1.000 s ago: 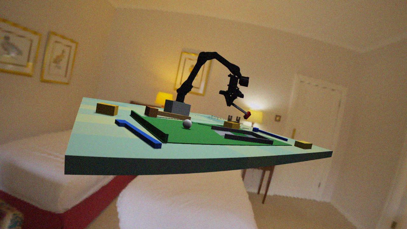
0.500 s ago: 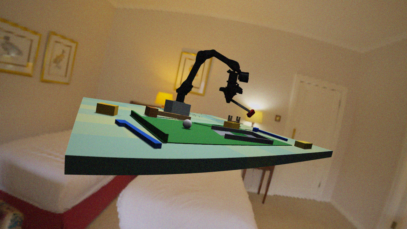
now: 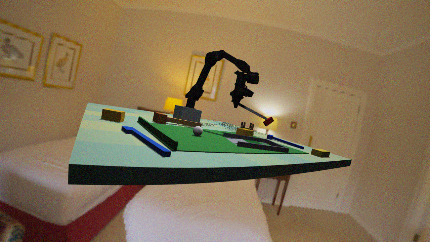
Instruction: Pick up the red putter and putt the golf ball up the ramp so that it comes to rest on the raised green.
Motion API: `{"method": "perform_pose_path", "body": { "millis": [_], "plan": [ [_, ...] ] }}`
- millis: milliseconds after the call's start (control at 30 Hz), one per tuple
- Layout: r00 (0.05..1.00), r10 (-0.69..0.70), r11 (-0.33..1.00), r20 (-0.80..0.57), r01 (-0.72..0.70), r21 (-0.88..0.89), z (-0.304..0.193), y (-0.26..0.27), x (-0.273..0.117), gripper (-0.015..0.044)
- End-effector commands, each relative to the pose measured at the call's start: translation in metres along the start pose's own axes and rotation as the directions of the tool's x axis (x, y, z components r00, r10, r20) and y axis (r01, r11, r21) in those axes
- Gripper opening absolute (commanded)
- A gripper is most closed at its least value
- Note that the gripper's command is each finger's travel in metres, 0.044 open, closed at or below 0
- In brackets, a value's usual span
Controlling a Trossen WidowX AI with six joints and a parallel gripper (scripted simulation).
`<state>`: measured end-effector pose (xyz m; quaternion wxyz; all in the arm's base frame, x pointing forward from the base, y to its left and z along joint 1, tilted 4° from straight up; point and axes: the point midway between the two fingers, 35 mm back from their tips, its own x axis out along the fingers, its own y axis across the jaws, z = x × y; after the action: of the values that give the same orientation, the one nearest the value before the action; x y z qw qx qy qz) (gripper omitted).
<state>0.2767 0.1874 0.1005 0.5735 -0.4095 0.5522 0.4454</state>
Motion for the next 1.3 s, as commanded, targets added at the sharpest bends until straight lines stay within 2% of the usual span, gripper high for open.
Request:
{"method": "perform_pose_path", "body": {
  "millis": [0,600,1267],
  "plan": [
    [1.000,-0.008,0.995,0.002,0.007,0.095,-0.015,-0.015,0.000,0.0000],
    [0.999,-0.040,0.863,-0.025,0.047,0.502,-0.098,-0.067,0.000,0.0000],
    [0.999,-0.026,0.549,-0.038,0.046,0.835,-0.202,-0.093,0.005,0.0000]
  ]
}}
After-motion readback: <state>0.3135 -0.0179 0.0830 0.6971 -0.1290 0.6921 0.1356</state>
